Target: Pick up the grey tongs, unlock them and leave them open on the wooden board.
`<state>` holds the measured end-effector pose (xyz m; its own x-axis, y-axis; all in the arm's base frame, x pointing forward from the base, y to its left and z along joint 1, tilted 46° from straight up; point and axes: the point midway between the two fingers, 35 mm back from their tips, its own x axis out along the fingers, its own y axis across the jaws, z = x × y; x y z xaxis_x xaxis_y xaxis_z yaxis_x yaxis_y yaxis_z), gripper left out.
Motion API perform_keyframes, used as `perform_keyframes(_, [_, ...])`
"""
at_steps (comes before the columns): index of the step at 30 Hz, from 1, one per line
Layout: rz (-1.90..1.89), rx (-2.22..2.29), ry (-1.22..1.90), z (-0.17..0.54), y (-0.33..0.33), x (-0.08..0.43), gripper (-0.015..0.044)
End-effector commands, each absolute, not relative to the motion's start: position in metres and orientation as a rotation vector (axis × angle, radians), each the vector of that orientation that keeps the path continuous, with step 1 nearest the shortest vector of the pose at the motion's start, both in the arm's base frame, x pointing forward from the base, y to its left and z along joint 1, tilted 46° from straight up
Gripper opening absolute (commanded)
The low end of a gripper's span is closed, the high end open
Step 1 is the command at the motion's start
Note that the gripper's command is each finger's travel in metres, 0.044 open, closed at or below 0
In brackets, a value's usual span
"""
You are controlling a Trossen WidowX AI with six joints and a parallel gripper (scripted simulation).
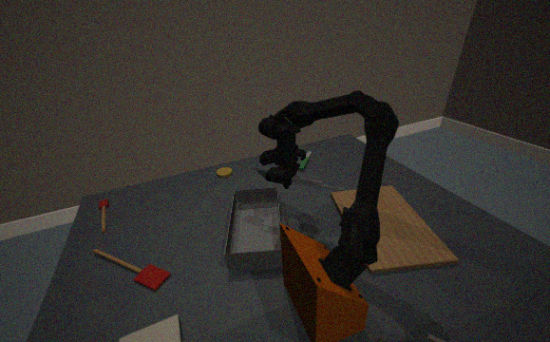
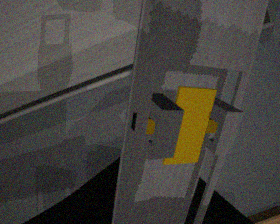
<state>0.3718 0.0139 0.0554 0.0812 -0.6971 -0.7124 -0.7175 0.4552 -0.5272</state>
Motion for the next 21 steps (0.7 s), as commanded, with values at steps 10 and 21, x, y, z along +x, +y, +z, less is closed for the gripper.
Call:
perform_keyframes(10, [-0.173, -1.094, 1.573, 0.111, -0.031, 0.359, -0.0150])
perform_keyframes(21, [-0.267, -0.966, 1.541, 0.140, -0.066, 0.344, -0.0150])
